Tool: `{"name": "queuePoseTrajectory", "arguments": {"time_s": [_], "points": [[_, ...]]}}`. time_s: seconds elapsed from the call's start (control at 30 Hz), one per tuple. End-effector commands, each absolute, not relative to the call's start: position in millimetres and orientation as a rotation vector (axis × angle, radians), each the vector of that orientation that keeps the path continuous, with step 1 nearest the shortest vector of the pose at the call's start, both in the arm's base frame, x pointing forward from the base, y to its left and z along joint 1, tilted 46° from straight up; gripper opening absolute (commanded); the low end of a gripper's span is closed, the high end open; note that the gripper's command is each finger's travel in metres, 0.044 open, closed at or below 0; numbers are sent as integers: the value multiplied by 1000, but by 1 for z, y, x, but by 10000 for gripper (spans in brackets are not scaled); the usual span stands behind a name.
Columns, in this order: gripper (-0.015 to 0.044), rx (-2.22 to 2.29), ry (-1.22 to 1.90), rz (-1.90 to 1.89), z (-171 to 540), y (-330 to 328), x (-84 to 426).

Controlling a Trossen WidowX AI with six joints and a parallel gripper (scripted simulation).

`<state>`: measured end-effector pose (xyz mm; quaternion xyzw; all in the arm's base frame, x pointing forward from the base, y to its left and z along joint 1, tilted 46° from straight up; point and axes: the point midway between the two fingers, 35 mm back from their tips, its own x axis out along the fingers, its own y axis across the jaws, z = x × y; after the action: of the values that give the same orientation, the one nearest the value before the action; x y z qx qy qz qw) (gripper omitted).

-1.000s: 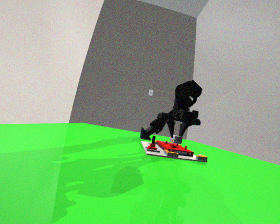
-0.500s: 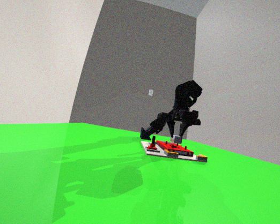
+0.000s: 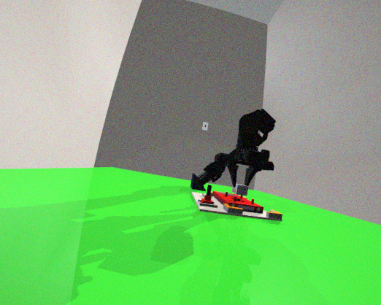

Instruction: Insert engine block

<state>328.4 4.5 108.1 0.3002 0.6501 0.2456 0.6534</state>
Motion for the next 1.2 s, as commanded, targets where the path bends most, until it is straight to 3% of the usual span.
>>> {"name": "queuePoseTrajectory", "arguments": {"time_s": [0.0,1.17], "points": [[160,689,1474,553,109,4,329],[160,651,1456,587,106,8,329]]}}
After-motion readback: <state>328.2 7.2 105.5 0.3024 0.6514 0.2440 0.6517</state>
